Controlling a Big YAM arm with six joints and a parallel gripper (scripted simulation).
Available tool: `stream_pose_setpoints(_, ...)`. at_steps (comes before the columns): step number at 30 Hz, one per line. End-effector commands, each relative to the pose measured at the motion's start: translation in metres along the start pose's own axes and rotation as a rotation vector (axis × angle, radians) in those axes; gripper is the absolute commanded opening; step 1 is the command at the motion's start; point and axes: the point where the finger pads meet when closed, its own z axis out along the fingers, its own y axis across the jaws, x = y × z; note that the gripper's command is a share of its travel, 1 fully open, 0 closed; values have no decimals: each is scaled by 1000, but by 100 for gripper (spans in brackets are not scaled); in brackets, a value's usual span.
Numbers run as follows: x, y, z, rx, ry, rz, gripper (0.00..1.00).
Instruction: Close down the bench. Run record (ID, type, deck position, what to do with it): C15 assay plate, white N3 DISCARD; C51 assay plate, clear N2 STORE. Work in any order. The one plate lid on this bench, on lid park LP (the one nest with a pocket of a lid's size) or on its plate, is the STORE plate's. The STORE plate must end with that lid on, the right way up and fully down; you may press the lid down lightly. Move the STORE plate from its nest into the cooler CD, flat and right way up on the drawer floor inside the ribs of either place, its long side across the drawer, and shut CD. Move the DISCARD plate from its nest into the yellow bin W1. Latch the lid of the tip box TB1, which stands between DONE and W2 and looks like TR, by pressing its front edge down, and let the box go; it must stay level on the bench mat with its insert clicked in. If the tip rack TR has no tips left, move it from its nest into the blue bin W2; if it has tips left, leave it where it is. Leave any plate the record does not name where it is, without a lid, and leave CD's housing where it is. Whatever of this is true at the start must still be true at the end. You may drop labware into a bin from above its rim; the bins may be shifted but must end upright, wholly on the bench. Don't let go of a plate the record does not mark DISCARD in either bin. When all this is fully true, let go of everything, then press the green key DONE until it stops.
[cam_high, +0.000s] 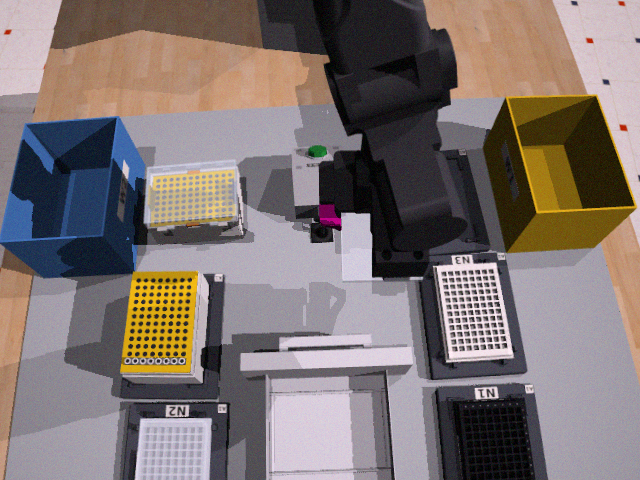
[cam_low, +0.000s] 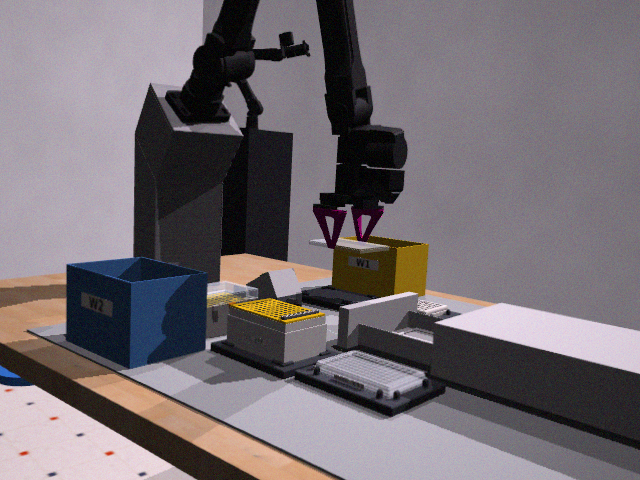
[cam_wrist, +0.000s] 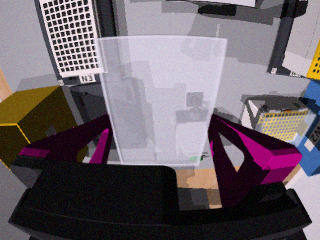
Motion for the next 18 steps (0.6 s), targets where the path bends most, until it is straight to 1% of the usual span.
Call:
stream_pose_setpoints(1,-26,-9,-9,1,-39,-8,0)
stream_pose_setpoints(6,-37,-18,-10,2,-41,-8,0)
stream_pose_setpoints(9,-37,-20,-8,3,-36,-9,0)
stream_pose_setpoints(18,-57,-37,-11,3,-43,-9,0)
